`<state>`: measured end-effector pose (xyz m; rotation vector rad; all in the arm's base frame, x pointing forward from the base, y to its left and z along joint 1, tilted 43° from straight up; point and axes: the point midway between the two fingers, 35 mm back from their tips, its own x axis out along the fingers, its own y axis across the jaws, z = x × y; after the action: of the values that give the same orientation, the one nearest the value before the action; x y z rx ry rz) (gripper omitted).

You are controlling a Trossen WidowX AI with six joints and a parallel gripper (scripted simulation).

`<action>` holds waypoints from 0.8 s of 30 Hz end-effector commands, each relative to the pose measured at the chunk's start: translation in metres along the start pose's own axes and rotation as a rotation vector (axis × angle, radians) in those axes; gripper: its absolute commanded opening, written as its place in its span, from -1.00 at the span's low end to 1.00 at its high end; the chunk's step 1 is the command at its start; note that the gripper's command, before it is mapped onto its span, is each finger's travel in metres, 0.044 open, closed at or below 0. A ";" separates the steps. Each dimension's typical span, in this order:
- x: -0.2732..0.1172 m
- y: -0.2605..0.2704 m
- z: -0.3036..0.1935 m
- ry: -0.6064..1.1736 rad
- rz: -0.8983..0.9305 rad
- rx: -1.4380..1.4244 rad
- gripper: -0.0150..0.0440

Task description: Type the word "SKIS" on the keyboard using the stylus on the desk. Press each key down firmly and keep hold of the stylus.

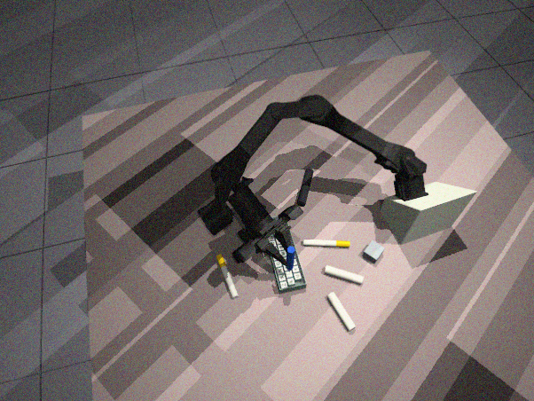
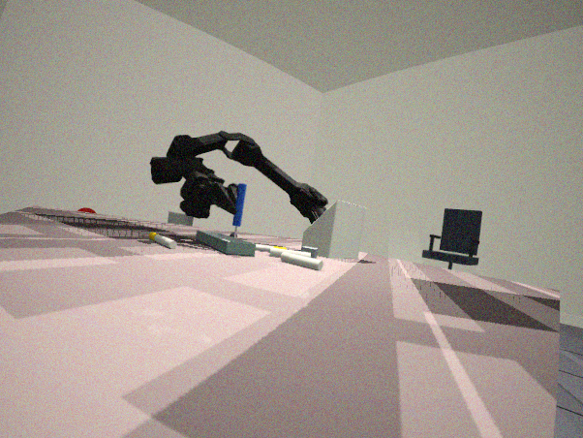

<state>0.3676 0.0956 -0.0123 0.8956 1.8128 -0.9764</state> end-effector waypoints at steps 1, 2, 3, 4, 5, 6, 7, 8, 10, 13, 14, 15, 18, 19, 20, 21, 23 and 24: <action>0.000 0.000 0.001 -0.004 0.001 -0.006 -0.22; 0.000 0.000 0.002 -0.004 0.001 -0.006 -0.22; 0.000 0.000 0.003 -0.004 0.001 -0.006 -0.22; 0.001 0.000 0.003 -0.004 0.001 -0.006 -0.22; 0.001 0.000 0.004 -0.004 0.001 -0.006 -0.22; 0.002 0.000 0.005 -0.004 0.001 -0.006 -0.22; 0.002 0.000 0.005 -0.004 0.001 -0.006 -0.22; 0.002 0.000 0.006 -0.004 0.001 -0.006 -0.22; 0.003 0.000 0.007 -0.004 0.001 -0.006 -0.22; 0.004 0.000 0.009 -0.004 0.001 -0.006 -0.22; 0.004 0.000 0.009 -0.004 0.001 -0.006 -0.22; 0.004 0.000 0.010 -0.004 0.001 -0.006 -0.22; 0.005 0.000 0.010 -0.004 0.001 -0.006 -0.22; 0.005 0.000 0.011 -0.004 0.001 -0.006 -0.22; 0.005 0.000 0.011 -0.004 0.001 -0.006 -0.22; 0.005 0.000 0.011 -0.004 0.001 -0.006 -0.22; 0.006 0.000 0.012 -0.004 0.001 -0.006 -0.22; 0.006 0.000 0.012 -0.004 0.001 -0.006 -0.22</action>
<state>0.3699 0.0871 -0.0208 0.8961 1.8109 -0.9756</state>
